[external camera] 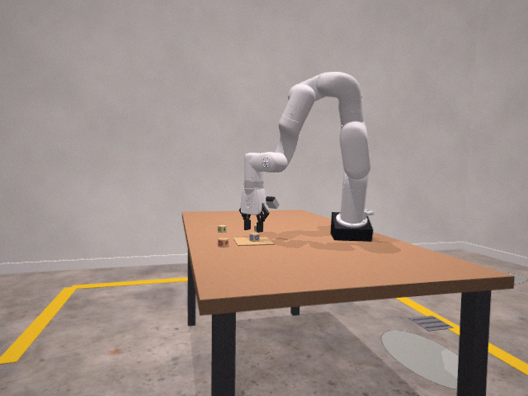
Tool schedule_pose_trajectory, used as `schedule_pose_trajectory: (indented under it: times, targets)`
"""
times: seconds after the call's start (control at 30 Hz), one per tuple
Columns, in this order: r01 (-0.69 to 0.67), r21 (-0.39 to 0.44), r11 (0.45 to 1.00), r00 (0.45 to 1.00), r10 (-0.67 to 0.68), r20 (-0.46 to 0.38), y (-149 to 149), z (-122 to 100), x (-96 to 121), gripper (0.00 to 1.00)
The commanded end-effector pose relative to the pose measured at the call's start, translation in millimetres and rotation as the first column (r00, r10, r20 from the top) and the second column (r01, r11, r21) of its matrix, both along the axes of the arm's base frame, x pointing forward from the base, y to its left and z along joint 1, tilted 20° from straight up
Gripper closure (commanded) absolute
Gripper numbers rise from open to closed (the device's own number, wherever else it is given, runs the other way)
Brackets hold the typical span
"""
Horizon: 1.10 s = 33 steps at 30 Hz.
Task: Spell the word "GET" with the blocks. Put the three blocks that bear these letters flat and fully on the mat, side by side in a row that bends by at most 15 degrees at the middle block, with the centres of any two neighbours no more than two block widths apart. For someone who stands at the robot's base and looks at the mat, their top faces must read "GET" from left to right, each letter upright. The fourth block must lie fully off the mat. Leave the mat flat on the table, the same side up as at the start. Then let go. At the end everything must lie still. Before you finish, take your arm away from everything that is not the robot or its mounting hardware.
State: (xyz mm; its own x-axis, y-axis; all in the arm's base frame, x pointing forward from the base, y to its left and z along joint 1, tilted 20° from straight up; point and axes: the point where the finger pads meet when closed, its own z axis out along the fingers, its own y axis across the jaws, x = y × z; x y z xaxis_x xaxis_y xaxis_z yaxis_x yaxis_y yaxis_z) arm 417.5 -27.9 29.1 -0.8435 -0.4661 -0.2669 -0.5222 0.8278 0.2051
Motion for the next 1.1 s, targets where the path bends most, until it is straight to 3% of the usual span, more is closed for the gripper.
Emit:
schedule_pose_trajectory:
  times: [0.0,0.43,1.07]
  targets:
    - [0.002,-0.001,1.0,1.0,-0.002,0.003,-1,1,1,0.31]
    - [0.002,-0.001,1.0,1.0,-0.002,0.003,1,-4,2,0.31]
    - [0.002,-0.001,1.0,1.0,-0.002,0.003,9,-31,6,0.31]
